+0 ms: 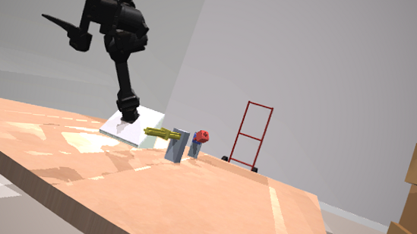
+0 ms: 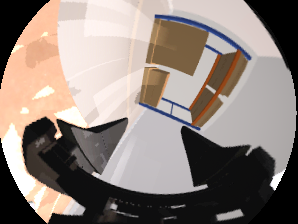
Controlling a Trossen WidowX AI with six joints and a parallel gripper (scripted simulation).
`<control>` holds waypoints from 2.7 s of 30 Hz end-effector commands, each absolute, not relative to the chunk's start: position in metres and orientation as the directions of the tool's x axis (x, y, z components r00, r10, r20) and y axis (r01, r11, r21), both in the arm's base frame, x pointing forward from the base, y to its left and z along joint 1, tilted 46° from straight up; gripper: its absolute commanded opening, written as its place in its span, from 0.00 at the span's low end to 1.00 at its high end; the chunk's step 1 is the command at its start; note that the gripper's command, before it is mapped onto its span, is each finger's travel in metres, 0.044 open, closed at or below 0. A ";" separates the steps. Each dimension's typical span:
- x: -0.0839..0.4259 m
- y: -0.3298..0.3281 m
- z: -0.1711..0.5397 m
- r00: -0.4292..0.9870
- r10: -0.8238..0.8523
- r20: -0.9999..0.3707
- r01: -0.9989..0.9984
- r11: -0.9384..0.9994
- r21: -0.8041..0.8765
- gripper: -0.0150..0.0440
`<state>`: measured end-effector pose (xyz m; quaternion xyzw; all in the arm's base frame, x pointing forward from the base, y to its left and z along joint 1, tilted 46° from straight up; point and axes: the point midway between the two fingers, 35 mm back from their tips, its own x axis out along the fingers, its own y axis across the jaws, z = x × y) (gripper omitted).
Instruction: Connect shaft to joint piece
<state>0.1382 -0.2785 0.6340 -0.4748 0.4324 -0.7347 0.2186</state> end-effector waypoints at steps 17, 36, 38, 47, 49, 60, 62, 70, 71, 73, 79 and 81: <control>0.309 -0.267 0.517 -0.135 -0.917 0.376 0.140 -0.394 -0.909 1.00; 0.465 -0.109 0.309 0.316 -0.933 0.171 0.255 -0.090 -0.963 1.00; 0.471 -0.086 0.286 0.357 -0.922 0.150 0.251 -0.060 -0.966 1.00; 0.468 0.017 0.182 0.524 -0.849 0.067 0.210 0.052 -0.976 1.00; 0.460 0.039 0.159 0.558 -0.828 0.052 0.197 0.071 -0.978 1.00; 0.380 0.141 0.053 0.715 -0.700 -0.001 0.136 0.141 -0.981 1.00; 0.366 0.149 0.042 0.729 -0.685 -0.002 0.136 0.147 -0.980 1.00; 0.353 0.150 0.035 0.722 -0.692 0.000 0.147 0.154 -0.977 1.00; 0.354 0.151 0.035 0.724 -0.690 0.000 0.138 0.146 -0.980 1.00; 0.359 0.155 0.033 0.732 -0.682 -0.002 0.106 0.116 -0.988 1.00; 0.374 0.166 0.028 0.755 -0.656 -0.015 -0.003 0.020 -1.000 1.00; 0.379 0.169 0.026 0.761 -0.648 -0.021 -0.039 -0.013 -0.999 1.00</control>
